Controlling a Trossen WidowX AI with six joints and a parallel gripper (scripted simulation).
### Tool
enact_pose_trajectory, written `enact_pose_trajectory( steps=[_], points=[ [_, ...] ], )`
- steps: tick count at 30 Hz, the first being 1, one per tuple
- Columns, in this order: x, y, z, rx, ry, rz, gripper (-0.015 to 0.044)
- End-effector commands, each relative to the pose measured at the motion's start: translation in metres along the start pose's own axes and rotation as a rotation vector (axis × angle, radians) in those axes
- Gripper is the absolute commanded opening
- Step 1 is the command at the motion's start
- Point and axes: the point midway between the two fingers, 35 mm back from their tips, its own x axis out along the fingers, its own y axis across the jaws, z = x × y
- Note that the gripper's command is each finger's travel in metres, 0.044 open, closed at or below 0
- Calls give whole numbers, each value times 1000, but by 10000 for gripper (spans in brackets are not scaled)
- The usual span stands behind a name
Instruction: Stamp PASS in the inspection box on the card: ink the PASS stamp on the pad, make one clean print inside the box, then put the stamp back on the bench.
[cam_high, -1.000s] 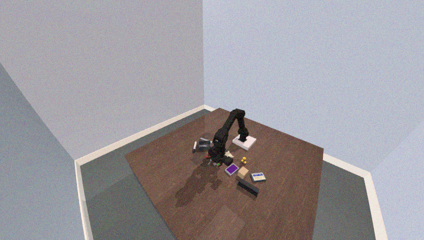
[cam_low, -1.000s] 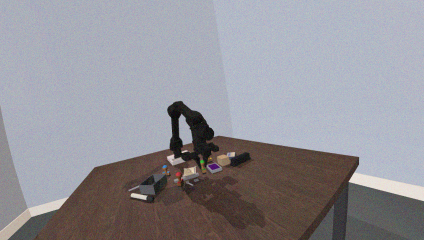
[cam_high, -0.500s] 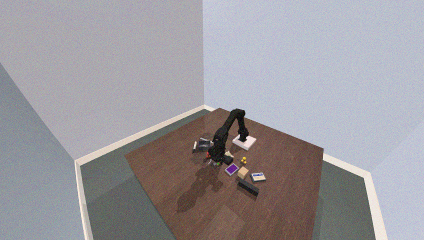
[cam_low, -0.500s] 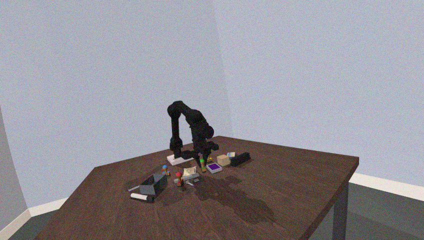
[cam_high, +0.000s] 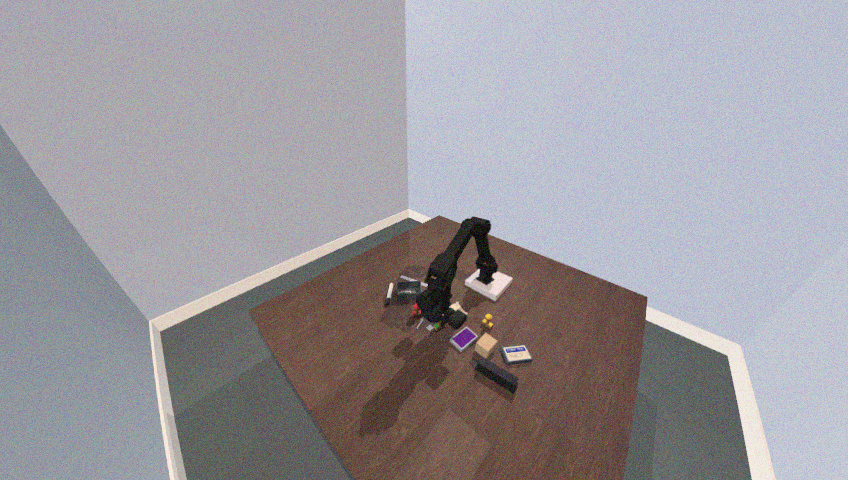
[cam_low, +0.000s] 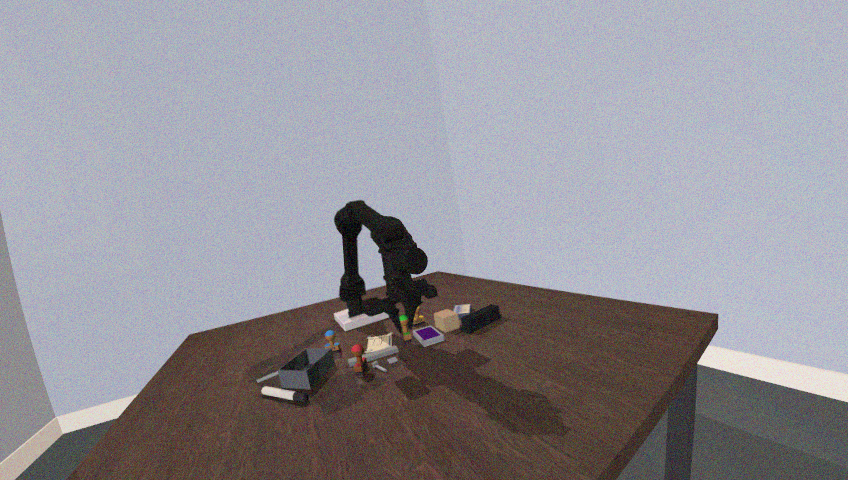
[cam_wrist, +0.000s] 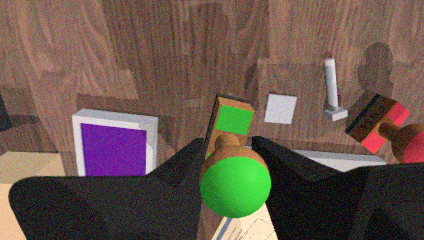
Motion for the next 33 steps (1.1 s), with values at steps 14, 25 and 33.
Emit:
enact_pose_trajectory(
  steps=[14,25,33],
  points=[
    [-9,-1,0,4,-1,-4,0],
    [-14,-1,0,4,0,-5,0],
    [-18,-1,-1,4,0,-6,0]
  ],
)
